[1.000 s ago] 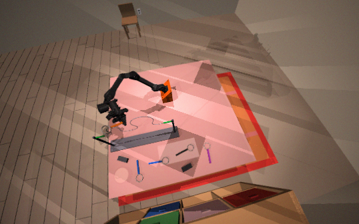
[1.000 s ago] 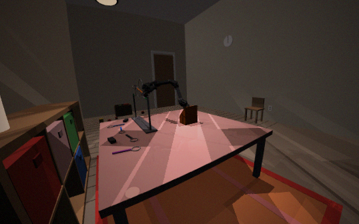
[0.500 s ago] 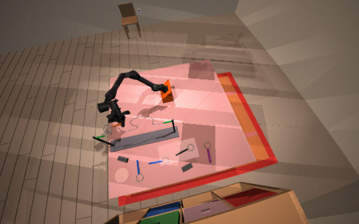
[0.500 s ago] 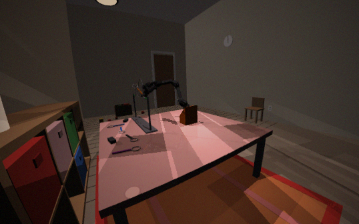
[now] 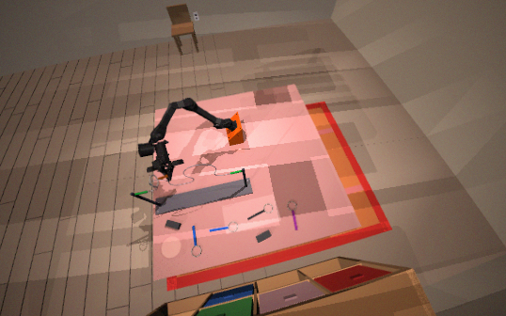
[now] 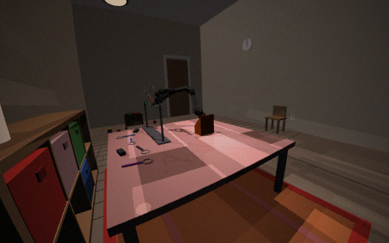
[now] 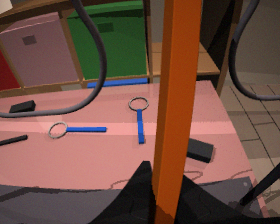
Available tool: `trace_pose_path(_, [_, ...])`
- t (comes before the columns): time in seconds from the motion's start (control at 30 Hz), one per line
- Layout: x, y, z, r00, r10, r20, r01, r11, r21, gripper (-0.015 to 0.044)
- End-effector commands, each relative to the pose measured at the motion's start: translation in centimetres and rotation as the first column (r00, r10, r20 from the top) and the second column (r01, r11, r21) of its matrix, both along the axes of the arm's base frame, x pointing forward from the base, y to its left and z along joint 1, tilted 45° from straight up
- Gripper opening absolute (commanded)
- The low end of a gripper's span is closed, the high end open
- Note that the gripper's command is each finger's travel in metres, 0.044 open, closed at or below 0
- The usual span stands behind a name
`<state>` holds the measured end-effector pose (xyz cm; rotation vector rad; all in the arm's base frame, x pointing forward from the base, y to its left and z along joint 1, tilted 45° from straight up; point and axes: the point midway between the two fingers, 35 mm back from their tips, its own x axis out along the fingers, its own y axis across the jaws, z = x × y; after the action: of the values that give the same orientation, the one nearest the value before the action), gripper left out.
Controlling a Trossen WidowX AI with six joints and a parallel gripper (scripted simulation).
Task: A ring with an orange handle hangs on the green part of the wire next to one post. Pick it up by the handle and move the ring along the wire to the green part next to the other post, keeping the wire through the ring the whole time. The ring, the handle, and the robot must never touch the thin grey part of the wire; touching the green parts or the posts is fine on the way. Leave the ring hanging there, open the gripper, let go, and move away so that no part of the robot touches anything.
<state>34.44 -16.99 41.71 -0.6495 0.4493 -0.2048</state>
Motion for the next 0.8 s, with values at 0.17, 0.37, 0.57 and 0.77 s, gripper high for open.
trace_pose_path(0.17, [-0.1,-1.0,1.1,1.0,-0.008,0.009,0.01,0.98,-0.199,-0.015])
trace_pose_path(0.37, [-0.1,-1.6,1.9,1.0,-0.012,0.013,0.016,0.943,-0.334,-0.015])
trace_pose_path(0.57, [-0.2,-2.0,2.7,1.0,-0.015,0.019,0.022,0.887,-0.462,-0.015])
trace_pose_path(0.77, [-0.2,-2.4,3.6,1.0,-0.017,0.024,0.028,0.814,-0.581,-0.015])
